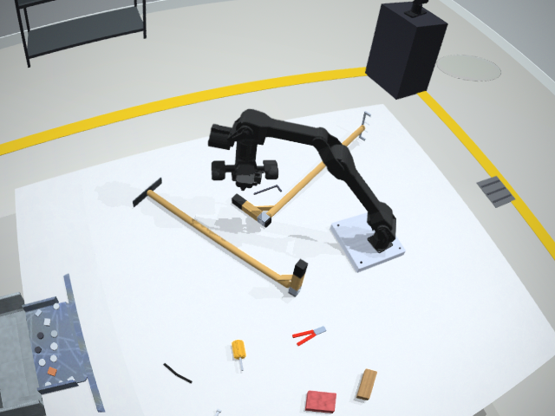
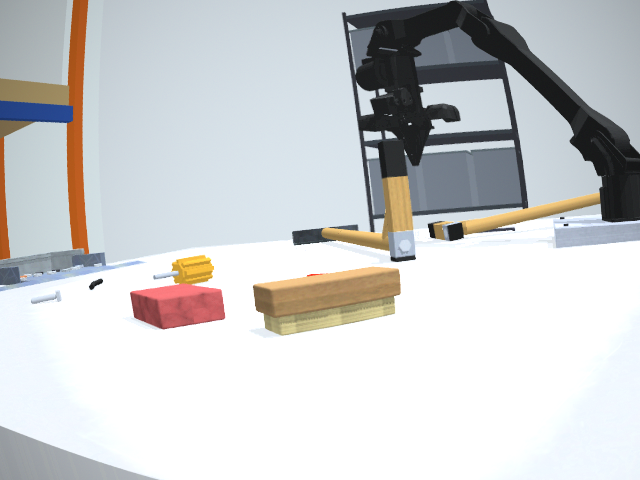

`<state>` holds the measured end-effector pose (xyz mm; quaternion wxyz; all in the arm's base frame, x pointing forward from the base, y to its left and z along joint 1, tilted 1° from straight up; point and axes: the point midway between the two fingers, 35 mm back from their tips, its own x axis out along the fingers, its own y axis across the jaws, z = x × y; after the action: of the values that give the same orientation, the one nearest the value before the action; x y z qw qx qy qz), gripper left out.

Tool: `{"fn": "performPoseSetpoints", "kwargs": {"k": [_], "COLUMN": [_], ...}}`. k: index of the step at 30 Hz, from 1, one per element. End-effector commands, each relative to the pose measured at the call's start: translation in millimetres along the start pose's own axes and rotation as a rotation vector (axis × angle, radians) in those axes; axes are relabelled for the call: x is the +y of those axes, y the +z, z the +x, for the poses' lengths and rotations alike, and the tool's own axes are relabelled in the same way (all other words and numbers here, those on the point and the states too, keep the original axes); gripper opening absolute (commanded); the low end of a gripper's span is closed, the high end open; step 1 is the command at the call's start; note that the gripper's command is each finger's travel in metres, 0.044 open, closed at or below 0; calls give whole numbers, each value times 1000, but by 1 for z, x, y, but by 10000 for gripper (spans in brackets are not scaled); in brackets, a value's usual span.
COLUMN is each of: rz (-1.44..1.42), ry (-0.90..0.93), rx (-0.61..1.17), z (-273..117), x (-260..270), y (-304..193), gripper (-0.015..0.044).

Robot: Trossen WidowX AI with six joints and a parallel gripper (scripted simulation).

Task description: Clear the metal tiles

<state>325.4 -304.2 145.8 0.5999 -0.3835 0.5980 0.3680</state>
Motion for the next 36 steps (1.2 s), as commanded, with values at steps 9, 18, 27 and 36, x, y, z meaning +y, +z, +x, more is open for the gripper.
{"fn": "performPoseSetpoints", "kwargs": {"k": [9,18,27,36], "rz": [-370,-643,-748,-760], "ry": [3,3,3,3], "rx": [-5,-7,-7,-7], "z": [4,6,7,20], "x": [-11,-17,-19,-22], "y": [28,49,57,57], "gripper": [0,0,0,0]}}
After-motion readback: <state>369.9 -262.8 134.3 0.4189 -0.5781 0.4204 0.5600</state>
